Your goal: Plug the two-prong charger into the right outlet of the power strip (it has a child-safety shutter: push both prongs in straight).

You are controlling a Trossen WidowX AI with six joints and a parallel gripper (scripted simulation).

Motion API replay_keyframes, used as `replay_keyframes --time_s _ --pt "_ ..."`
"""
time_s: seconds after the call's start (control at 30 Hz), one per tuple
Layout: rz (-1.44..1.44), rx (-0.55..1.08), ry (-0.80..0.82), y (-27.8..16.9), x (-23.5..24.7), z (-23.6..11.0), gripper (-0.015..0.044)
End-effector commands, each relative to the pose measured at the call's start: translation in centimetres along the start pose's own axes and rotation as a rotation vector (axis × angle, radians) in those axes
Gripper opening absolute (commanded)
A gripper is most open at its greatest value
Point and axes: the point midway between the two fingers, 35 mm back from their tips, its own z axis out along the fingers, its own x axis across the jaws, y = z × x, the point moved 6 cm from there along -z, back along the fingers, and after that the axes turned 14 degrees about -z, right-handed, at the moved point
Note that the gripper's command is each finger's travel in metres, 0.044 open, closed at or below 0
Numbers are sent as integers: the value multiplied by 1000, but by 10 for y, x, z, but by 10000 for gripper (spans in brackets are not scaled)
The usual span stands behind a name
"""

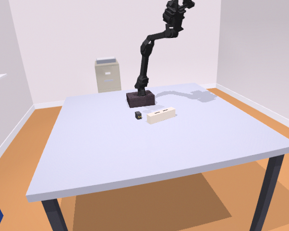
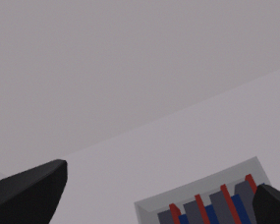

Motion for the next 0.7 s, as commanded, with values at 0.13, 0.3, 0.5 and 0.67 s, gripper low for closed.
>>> replay_keyframes --time_s 0.13,0.3,0.5,0.67 --pt "-93 102 9 -27 -12 -2 440" --pt "-218 253 21 -64 -34 -8 440" --pt "-356 441 33 -106 -65 -22 440" --pt "-458 604 42 -138 -94 -39 440"
